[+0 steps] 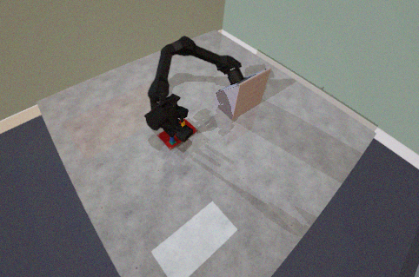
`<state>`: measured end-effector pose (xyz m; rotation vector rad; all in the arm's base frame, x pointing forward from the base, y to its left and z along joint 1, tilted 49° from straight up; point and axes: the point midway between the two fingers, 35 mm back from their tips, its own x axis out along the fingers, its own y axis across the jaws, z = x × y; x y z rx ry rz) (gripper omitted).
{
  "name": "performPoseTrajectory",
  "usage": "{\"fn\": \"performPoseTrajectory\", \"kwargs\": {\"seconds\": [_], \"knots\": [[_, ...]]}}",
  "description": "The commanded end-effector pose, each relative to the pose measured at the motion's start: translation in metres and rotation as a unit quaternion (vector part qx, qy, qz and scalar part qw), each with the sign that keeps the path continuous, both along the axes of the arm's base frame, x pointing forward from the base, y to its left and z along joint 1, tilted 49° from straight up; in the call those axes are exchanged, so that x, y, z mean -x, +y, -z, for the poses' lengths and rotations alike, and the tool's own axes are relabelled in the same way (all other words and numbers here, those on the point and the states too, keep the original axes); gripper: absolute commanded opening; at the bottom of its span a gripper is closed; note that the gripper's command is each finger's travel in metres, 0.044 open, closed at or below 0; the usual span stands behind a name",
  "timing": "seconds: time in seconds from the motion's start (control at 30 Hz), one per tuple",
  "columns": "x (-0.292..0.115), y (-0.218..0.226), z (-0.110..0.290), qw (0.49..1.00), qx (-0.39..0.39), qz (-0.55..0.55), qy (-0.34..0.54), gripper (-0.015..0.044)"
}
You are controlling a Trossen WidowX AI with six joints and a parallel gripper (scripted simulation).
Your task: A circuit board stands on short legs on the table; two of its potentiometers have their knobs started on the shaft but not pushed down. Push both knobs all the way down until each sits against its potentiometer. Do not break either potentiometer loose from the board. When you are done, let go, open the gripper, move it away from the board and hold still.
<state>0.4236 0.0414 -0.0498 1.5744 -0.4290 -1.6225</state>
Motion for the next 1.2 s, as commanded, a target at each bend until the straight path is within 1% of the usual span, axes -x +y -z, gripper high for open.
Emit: {"fn": "performPoseTrajectory", "kwargs": {"seconds": [0.0, 0.47, 1.17], "knots": [[-0.003, -0.013, 0.008, 1.000, 0.002, 0.012, -0.003, 0.0000], [-0.003, -0.012, 0.007, 1.000, 0.002, 0.012, -0.003, 0.0000], [0.000, 0.012, -0.014, 1.000, 0.001, 0.012, -0.003, 0.0000]]}}
